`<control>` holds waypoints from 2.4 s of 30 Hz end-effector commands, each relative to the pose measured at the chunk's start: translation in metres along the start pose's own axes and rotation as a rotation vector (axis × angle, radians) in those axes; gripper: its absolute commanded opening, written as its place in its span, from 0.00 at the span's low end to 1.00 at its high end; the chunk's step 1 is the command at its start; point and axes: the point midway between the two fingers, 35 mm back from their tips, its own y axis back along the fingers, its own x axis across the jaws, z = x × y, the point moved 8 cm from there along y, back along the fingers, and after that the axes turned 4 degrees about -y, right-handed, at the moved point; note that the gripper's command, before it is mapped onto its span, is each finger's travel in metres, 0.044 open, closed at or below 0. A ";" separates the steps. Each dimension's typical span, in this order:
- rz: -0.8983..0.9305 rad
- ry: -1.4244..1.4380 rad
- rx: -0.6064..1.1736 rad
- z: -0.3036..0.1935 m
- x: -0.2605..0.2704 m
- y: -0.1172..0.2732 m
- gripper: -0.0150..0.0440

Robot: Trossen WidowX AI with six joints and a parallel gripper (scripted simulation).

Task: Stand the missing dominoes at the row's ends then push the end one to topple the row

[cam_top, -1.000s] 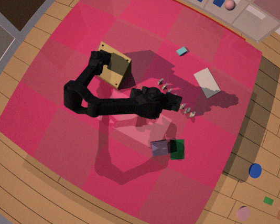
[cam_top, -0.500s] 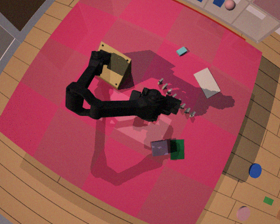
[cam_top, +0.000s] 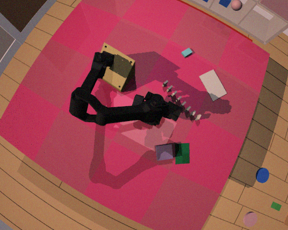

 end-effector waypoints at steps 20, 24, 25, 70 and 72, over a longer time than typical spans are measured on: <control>-0.007 0.007 -0.004 0.000 -0.002 -0.006 0.44; -0.007 0.007 -0.003 0.000 -0.001 -0.004 0.44; -0.005 0.006 0.000 0.000 0.001 0.004 0.44; 0.006 0.986 0.017 -0.174 -0.006 0.084 0.44; 0.004 0.986 0.017 -0.174 -0.005 0.072 0.44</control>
